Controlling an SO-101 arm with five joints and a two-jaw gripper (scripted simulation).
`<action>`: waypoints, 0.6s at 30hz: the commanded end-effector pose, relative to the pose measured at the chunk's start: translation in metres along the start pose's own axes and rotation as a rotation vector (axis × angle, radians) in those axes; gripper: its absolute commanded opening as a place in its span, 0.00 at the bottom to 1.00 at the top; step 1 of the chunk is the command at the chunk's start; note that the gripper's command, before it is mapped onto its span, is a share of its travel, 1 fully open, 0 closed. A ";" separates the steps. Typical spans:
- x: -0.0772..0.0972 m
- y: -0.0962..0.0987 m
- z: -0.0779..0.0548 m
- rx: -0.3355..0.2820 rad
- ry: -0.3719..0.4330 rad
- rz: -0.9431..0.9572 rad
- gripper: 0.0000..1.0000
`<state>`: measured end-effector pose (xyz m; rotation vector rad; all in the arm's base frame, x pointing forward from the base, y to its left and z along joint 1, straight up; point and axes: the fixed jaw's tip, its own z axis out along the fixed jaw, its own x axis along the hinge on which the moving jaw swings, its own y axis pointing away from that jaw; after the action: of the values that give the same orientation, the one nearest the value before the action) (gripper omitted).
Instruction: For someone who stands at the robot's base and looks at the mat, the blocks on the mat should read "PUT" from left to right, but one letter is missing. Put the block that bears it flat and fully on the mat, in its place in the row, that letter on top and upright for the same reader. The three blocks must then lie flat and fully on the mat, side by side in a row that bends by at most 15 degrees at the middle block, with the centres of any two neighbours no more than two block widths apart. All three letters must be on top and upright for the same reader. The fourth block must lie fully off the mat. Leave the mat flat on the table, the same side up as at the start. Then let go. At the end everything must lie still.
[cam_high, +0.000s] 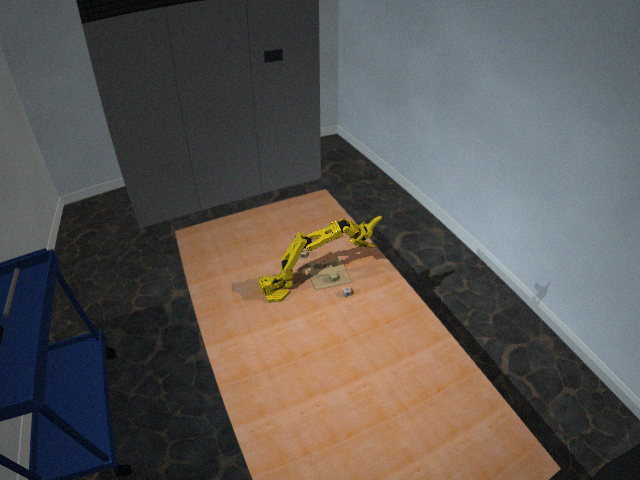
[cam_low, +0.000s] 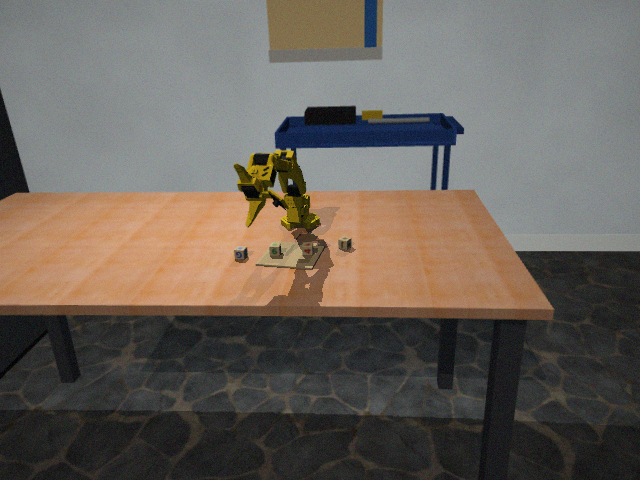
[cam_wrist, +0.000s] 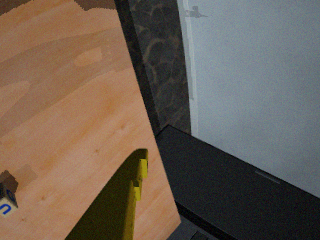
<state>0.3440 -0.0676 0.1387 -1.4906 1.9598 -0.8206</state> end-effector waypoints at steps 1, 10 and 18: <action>-0.002 -0.023 -0.024 0.111 -0.009 0.001 1.00; -0.002 -0.027 -0.028 0.128 -0.011 0.001 1.00; -0.003 -0.042 -0.050 0.210 -0.017 0.001 1.00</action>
<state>0.3398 -0.0667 0.1733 -1.4295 1.8793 -0.9034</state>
